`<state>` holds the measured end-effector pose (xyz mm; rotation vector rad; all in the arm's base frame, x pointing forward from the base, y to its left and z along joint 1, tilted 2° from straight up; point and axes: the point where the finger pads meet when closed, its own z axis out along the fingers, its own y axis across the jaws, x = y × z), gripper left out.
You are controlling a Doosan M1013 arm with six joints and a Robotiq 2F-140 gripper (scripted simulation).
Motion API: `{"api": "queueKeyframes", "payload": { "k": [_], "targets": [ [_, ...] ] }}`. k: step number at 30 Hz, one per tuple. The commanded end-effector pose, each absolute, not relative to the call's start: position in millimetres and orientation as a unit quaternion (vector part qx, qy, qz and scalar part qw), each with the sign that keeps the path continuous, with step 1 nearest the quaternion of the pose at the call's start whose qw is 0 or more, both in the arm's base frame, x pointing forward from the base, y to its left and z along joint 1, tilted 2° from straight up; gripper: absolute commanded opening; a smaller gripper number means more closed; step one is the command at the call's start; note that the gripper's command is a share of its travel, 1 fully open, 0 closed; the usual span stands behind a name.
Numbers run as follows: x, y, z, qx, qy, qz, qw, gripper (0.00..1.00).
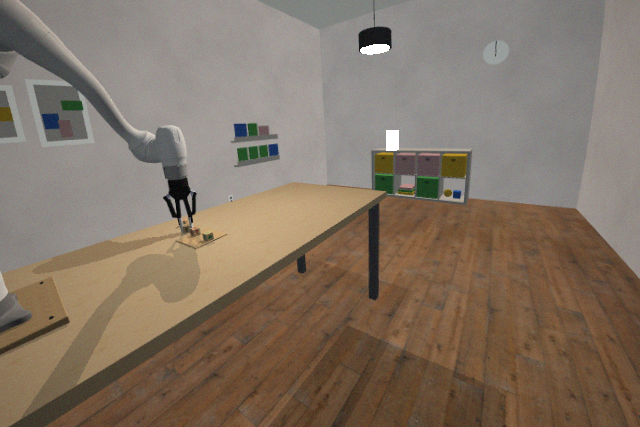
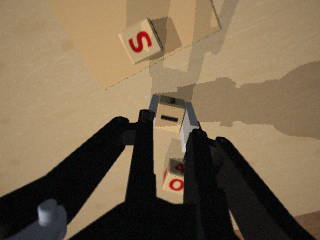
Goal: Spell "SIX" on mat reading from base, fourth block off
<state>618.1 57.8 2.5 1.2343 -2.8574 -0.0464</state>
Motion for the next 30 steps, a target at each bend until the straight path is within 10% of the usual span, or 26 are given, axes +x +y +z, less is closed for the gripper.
{"api": "queueKeyframes", "payload": {
  "k": [1,30],
  "targets": [
    [617.2,58.9,1.0,0.395,-0.919,-0.015,0.015,0.16],
    [620.9,57.4,93.8,0.395,-0.919,-0.015,0.015,0.16]
  ]
}}
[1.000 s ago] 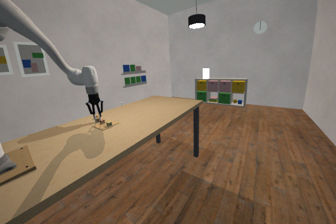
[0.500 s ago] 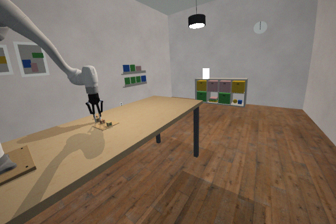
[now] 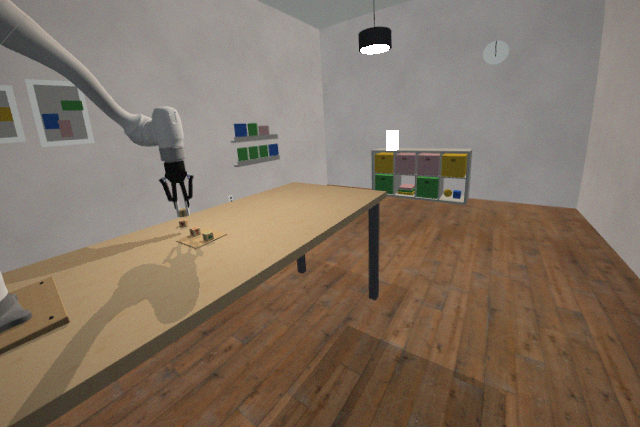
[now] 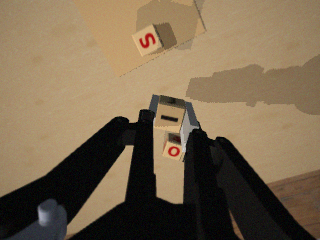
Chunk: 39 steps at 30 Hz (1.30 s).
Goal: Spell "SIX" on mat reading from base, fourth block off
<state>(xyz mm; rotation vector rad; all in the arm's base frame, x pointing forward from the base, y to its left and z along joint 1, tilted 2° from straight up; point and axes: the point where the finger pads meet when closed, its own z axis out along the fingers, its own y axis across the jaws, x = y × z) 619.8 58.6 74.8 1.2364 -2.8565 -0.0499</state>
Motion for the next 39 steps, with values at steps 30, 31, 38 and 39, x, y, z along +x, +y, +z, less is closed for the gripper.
{"api": "queueKeyframes", "payload": {
  "k": [30,31,38,39],
  "targets": [
    [619.7,37.2,101.4,0.208,-0.978,-0.012,0.017,0.16],
    [619.6,35.6,101.5,0.192,-0.981,-0.012,0.018,0.16],
    [618.8,27.4,101.7,0.112,-0.993,-0.010,0.018,0.16],
    [618.4,23.5,101.8,0.075,-0.997,-0.010,0.019,0.16]
  ]
}}
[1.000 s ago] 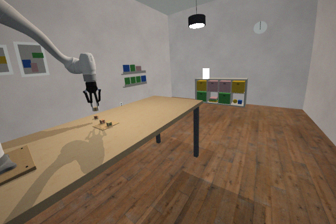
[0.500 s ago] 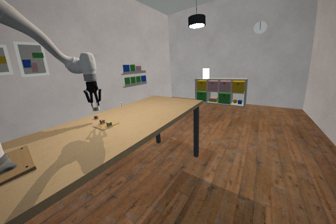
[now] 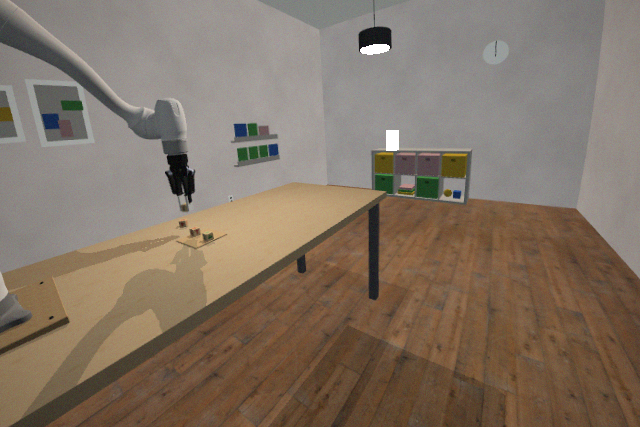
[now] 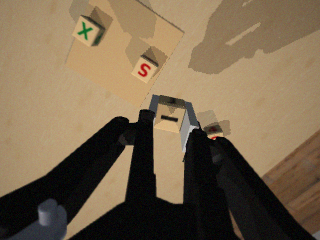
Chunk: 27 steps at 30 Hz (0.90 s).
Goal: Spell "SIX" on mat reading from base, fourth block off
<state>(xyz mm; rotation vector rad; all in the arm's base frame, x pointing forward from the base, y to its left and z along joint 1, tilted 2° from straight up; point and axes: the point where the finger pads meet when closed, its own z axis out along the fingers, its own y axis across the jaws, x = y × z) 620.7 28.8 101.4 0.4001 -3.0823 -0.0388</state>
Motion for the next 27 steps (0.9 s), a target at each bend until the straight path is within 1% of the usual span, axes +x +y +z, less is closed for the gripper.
{"api": "queueKeyframes", "payload": {
  "k": [1,14,16,17,27],
  "targets": [
    [618.2,22.0,101.8,0.060,-0.998,-0.009,0.019,0.16],
    [615.5,0.8,102.4,-0.150,-0.988,-0.005,0.020,0.16],
    [615.5,0.8,102.4,-0.150,-0.988,-0.005,0.020,0.16],
    [614.9,-3.0,102.5,-0.188,-0.982,-0.004,0.021,0.16],
    [612.2,-19.2,102.9,-0.343,-0.939,-0.001,0.021,0.16]
  ]
}}
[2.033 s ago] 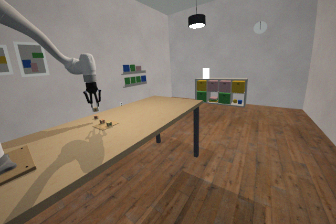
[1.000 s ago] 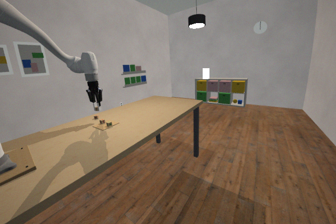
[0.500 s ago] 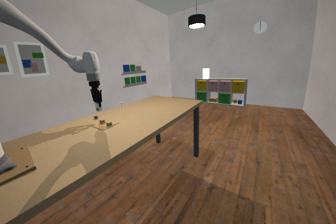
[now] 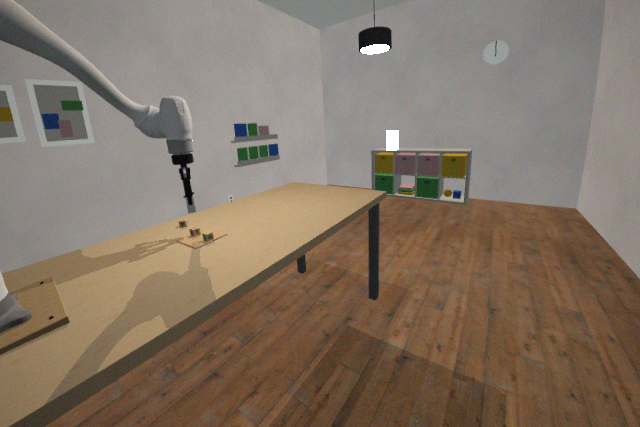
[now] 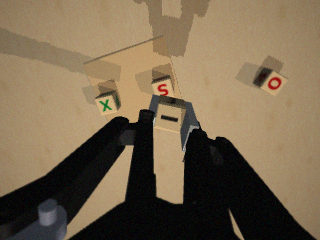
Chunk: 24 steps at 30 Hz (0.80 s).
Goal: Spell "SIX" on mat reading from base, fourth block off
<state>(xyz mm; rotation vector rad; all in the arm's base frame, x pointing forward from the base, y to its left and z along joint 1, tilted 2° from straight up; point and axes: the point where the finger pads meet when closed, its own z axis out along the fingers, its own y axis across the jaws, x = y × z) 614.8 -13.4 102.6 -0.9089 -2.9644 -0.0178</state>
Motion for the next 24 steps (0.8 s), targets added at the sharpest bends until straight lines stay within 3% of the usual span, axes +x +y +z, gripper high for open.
{"api": "queueKeyframes", "payload": {
  "k": [1,24],
  "targets": [
    [611.9,-20.7,102.9,-0.358,-0.933,-0.001,0.021,0.16],
    [604.5,-55.1,103.8,-0.657,-0.754,0.007,0.020,0.16]
  ]
}}
